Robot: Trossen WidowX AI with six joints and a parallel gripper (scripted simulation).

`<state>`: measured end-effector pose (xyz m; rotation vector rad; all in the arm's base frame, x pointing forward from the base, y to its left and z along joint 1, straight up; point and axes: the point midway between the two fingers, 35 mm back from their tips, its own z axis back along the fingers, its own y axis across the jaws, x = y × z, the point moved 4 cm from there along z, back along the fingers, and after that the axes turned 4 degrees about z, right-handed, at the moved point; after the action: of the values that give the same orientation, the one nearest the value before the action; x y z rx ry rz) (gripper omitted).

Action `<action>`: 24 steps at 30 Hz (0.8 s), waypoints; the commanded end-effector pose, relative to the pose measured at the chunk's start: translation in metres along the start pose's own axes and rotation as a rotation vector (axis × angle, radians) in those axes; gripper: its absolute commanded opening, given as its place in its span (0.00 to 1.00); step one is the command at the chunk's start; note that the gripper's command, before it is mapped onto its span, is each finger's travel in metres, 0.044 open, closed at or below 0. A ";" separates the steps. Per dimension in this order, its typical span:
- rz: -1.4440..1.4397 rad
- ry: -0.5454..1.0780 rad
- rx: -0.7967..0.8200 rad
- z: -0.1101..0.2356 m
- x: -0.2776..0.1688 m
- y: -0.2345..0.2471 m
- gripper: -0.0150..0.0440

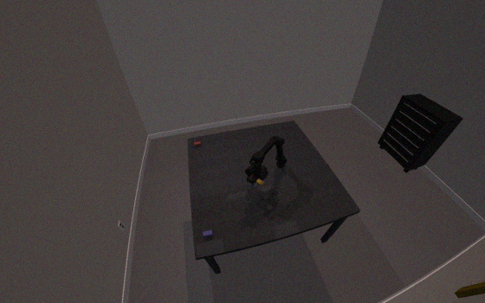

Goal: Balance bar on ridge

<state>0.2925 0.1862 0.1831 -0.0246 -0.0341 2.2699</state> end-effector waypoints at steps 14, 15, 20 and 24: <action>-0.002 -0.002 -0.004 -0.026 0.002 -0.002 0.25; -0.002 -0.002 -0.003 -0.027 0.002 -0.002 0.25; -0.002 -0.002 -0.003 -0.035 0.002 -0.001 0.25; -0.002 -0.002 -0.003 -0.039 0.001 -0.001 0.25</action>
<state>0.2944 0.1892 0.1483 -0.0294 -0.0416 2.2689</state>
